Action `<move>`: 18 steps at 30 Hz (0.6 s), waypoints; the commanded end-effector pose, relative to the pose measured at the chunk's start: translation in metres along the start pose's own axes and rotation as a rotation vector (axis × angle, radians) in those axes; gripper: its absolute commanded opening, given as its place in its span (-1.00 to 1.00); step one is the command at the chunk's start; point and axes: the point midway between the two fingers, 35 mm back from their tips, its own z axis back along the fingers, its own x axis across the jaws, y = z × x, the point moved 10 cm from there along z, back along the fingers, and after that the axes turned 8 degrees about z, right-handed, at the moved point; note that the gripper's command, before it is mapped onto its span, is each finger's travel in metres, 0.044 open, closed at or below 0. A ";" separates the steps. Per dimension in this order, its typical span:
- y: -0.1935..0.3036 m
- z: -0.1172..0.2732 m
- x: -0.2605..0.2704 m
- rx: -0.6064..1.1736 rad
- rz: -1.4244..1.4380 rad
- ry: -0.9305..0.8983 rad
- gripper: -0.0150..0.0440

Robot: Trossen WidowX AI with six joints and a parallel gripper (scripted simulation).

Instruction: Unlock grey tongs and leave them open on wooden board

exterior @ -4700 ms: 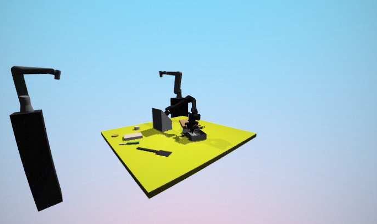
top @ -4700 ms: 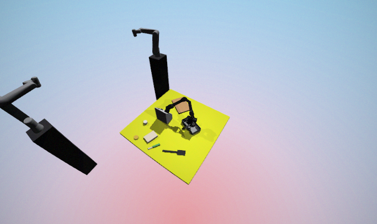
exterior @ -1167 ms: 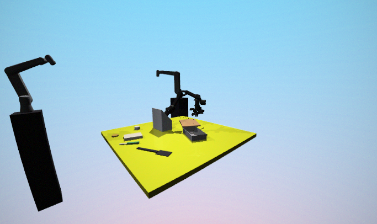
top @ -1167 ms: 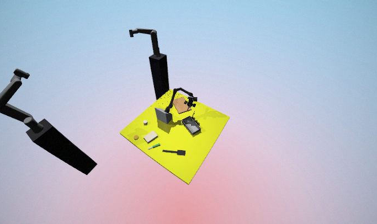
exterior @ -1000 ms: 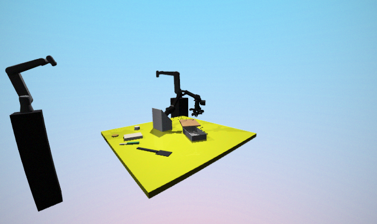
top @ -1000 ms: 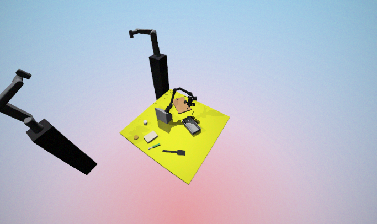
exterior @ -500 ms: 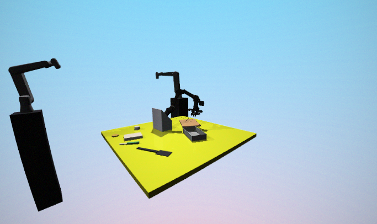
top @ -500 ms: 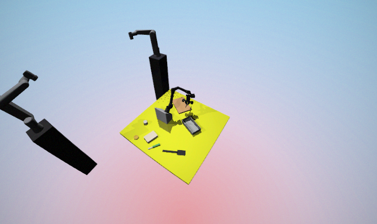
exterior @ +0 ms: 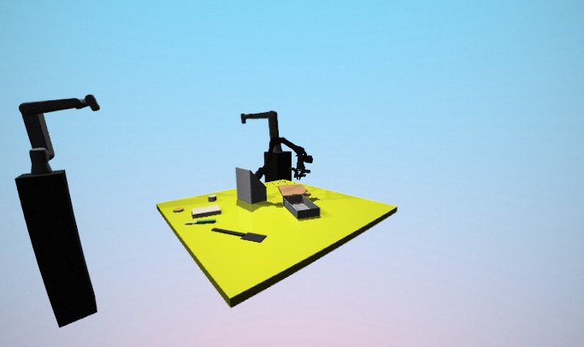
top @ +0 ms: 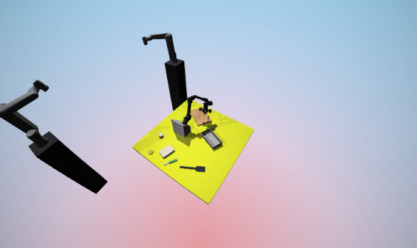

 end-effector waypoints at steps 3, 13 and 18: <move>-0.017 0.008 0.020 -0.016 0.031 0.028 -1.00; -0.037 0.019 0.048 -0.050 0.066 0.054 -1.00; -0.044 0.026 0.061 -0.075 0.079 0.068 -1.00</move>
